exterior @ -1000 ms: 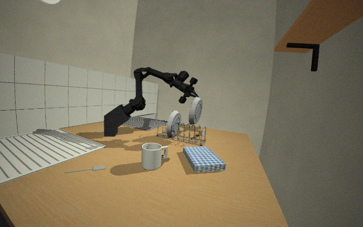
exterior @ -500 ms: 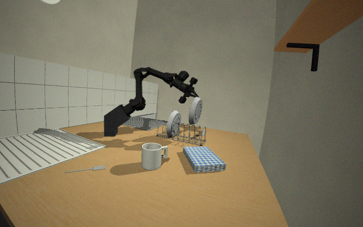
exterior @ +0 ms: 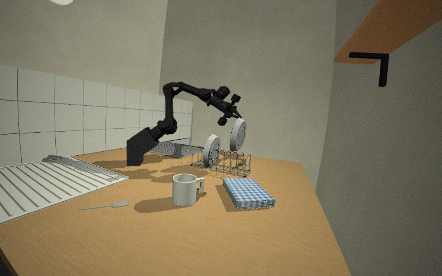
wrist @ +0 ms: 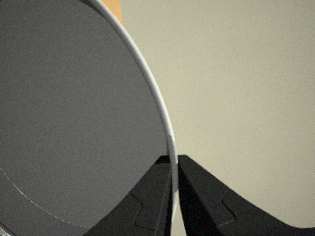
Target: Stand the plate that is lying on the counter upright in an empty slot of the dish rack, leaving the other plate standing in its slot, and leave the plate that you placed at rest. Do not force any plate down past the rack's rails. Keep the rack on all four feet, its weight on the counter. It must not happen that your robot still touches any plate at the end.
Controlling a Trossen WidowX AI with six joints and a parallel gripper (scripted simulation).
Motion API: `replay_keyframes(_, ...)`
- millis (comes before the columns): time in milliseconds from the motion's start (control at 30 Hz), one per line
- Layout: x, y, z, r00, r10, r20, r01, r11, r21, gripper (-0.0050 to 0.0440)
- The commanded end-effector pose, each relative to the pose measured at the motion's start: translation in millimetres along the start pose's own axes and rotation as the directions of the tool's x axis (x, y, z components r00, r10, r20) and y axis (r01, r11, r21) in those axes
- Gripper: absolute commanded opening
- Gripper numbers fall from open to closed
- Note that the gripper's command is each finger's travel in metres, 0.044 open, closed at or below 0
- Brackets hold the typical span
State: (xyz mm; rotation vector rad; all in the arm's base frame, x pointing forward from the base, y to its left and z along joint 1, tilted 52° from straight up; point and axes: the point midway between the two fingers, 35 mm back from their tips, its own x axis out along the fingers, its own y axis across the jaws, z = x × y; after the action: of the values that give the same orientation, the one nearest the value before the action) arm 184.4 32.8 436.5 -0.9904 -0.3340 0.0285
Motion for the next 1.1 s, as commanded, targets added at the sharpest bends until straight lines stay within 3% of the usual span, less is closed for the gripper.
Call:
replay_keyframes(0, -1.7, -3.8, 1.0, 1.000, -0.014, -0.001, 0.014, 1.000, -0.004, 0.0000)
replay_keyframes(1067, 0.0, 0.0, 0.0, 1.000, 0.000, 0.000, 0.000, 1.000, 0.000, 0.0000)
